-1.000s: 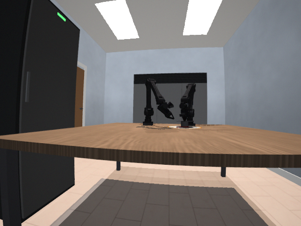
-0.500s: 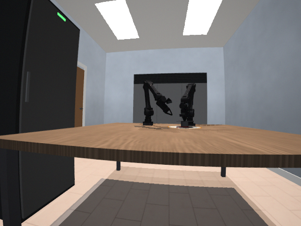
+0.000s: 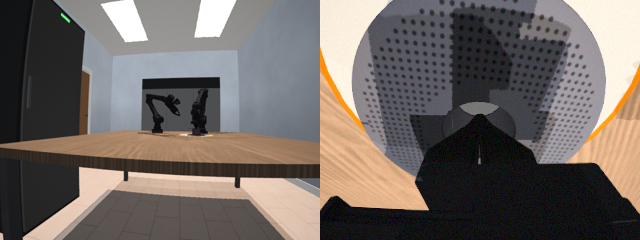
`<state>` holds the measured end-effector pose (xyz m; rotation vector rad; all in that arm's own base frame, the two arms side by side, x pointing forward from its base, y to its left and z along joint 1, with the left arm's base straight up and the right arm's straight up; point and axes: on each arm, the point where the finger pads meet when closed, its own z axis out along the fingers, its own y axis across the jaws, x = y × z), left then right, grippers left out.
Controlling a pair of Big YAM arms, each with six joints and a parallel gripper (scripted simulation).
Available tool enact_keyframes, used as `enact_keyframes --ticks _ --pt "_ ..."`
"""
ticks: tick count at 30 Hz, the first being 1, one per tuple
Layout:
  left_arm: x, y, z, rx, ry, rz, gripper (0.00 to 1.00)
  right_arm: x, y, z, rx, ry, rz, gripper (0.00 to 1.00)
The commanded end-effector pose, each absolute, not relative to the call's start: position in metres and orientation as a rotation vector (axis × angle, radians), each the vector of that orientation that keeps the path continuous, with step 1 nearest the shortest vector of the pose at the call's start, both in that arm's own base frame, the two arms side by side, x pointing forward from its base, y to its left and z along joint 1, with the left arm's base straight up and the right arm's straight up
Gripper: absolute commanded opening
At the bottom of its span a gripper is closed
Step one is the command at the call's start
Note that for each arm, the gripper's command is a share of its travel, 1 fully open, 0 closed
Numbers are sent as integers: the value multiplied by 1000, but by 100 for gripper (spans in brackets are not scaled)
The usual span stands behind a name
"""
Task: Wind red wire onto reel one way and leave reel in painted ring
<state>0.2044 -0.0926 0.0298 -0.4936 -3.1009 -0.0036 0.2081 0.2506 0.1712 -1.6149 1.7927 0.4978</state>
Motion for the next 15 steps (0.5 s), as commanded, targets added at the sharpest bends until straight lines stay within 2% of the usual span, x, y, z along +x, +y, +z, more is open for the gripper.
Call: enact_keyframes --ticks 1,15 --pt "210 -93 33 -497 -3102 0 0 198 247 171 -1577 1857 481 15" --pt "210 -93 33 -497 -3102 0 0 182 228 198 -1470 1859 217 15"
